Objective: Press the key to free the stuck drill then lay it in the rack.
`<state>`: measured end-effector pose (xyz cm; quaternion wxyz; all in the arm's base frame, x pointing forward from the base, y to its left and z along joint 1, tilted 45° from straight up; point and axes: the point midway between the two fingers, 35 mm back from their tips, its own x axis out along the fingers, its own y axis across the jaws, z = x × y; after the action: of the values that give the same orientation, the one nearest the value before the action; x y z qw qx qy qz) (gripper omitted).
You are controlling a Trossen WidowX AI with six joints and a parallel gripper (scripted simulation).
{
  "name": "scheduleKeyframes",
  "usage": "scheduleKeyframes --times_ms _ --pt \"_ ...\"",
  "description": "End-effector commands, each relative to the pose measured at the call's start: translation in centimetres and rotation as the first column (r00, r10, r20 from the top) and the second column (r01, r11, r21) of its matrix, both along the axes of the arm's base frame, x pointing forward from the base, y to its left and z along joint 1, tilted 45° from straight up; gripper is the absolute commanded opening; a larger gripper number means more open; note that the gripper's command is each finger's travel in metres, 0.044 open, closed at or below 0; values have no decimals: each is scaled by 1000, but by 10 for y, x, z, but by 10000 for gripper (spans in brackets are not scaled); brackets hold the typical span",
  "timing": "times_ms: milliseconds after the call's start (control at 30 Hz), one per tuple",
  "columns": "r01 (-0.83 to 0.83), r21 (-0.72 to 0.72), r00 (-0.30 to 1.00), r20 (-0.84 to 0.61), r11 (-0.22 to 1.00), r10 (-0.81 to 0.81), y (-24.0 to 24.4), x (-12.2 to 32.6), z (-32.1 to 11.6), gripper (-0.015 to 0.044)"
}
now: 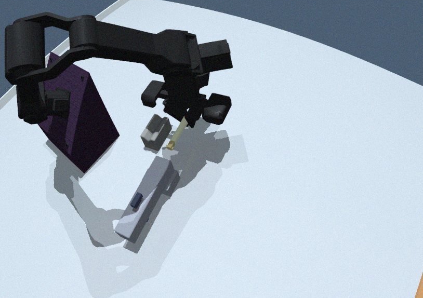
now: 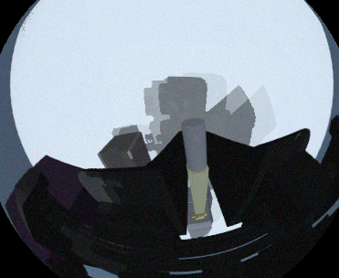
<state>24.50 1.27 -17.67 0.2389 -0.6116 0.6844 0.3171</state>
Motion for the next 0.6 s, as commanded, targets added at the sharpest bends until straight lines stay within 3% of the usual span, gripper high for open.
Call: scheduleKeyframes --times_ms 0,567 --pt "2 3 1000 3 1000 -2 2 1 2 0" --pt "2 3 1000 3 1000 -2 8 1 9 0"
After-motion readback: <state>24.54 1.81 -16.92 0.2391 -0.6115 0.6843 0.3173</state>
